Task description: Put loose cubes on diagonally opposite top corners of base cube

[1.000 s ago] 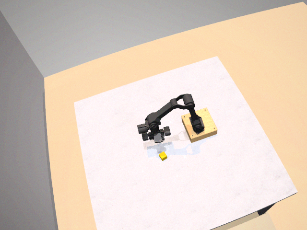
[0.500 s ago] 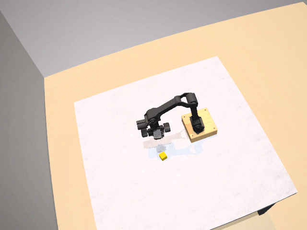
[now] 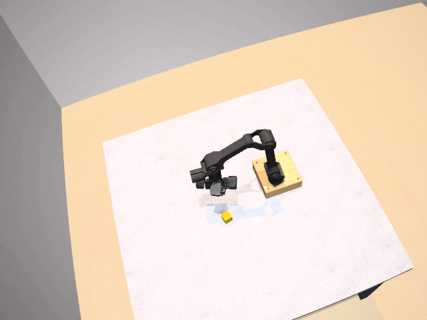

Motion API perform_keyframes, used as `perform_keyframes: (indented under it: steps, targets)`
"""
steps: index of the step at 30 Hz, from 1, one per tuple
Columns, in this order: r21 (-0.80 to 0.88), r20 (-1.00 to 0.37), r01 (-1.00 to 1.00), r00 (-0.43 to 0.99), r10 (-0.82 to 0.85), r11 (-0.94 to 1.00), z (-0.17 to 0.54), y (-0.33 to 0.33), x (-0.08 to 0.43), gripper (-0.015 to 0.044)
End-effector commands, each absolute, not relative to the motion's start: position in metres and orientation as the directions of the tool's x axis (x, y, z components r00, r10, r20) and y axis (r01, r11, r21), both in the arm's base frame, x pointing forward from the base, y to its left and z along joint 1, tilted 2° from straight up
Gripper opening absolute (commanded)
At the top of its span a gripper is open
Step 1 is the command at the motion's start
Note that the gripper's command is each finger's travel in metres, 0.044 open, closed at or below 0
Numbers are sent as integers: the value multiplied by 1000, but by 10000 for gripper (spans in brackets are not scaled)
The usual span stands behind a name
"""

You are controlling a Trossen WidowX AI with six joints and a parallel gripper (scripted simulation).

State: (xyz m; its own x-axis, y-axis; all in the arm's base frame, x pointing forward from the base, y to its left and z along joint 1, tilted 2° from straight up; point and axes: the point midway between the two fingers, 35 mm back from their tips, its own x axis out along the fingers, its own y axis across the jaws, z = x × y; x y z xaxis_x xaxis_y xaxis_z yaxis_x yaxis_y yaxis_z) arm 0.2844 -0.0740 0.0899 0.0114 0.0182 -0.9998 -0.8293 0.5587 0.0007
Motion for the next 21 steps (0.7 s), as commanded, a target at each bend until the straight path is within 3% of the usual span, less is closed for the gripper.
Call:
perform_keyframes:
  steps: [1,21]
  targets:
    - [7,-1000,-744,6,18,668,86,-68,289,105]
    - [18,-1000,-241,8,21,970,76,-41,303,105]
